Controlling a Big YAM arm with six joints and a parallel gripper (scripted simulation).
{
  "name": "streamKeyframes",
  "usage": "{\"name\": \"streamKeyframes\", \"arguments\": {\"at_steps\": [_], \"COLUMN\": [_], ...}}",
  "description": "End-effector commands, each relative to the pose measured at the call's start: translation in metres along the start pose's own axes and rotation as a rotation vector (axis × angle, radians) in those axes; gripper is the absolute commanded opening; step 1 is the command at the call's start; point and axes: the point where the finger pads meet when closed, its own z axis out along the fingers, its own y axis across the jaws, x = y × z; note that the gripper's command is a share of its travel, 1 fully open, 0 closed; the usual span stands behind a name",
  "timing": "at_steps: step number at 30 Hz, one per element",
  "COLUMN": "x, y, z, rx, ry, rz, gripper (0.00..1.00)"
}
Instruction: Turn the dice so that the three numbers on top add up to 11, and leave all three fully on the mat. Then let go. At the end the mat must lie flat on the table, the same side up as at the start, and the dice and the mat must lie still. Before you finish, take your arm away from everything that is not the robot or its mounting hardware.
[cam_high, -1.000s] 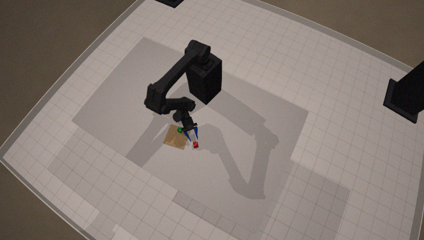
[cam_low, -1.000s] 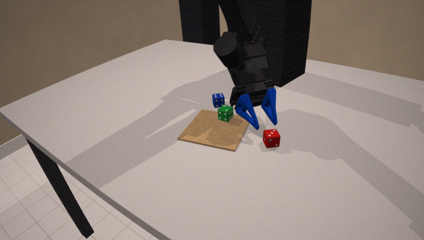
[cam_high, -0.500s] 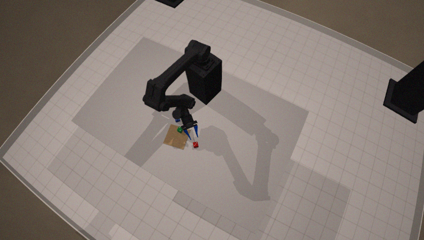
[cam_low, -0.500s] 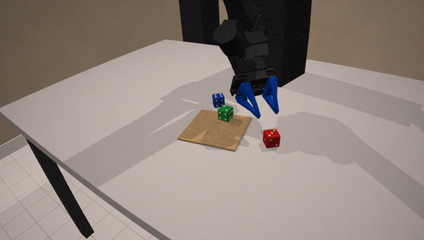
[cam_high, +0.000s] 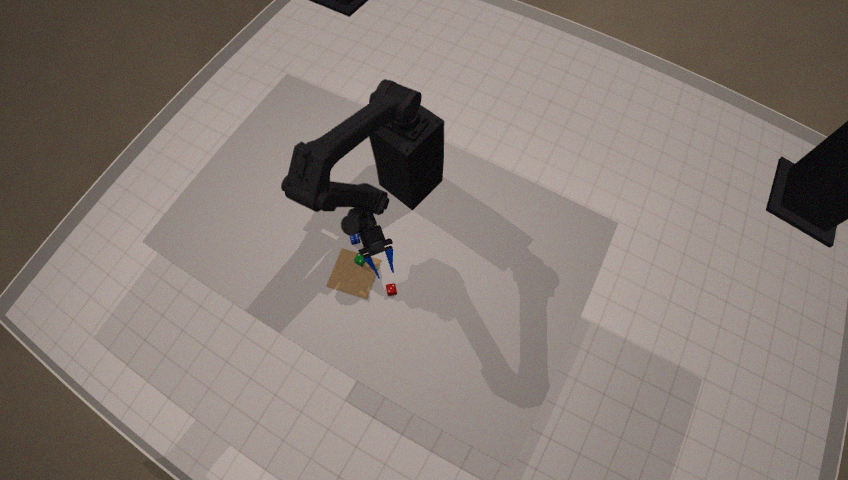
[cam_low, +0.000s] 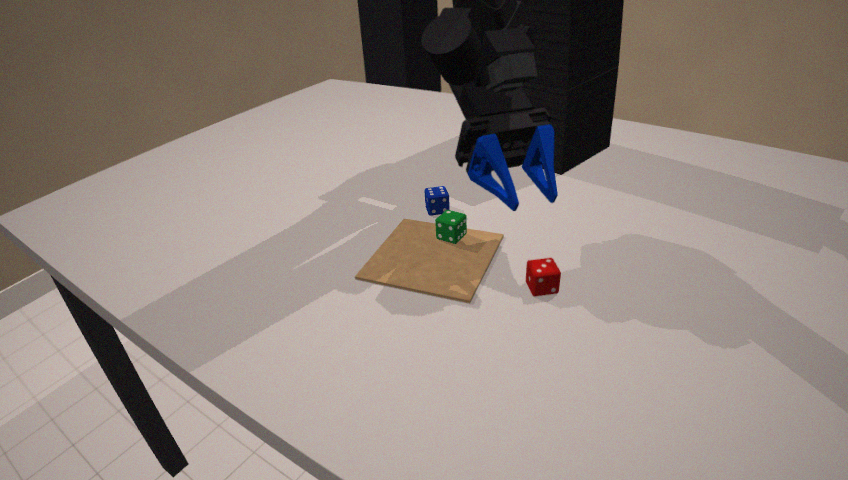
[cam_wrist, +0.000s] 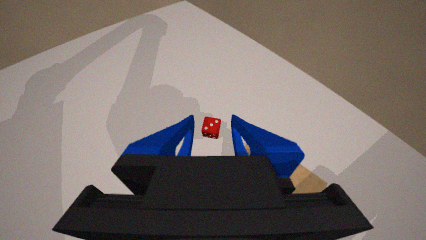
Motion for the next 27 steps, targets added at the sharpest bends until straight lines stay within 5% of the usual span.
{"name": "streamKeyframes", "arguments": {"at_steps": [1,7,13,16,18,27], "x": [-0.011,-0.013,-0.026,-0.033,-0.033,-0.059], "y": [0.0,0.005,-0.005,-0.005,-0.005,-0.008], "z": [0.001,-0.001,0.013,0.017,0.017,0.032], "rx": [-0.007,-0.01,0.001,0.002,0.002,0.02], "ry": [-0.007,0.08,0.295,0.449,0.449,0.885], "rz": [-0.015,-0.016,-0.034,-0.034,-0.034,-0.016], "gripper": [0.45,0.45,0.45,0.45,0.45,0.45]}}
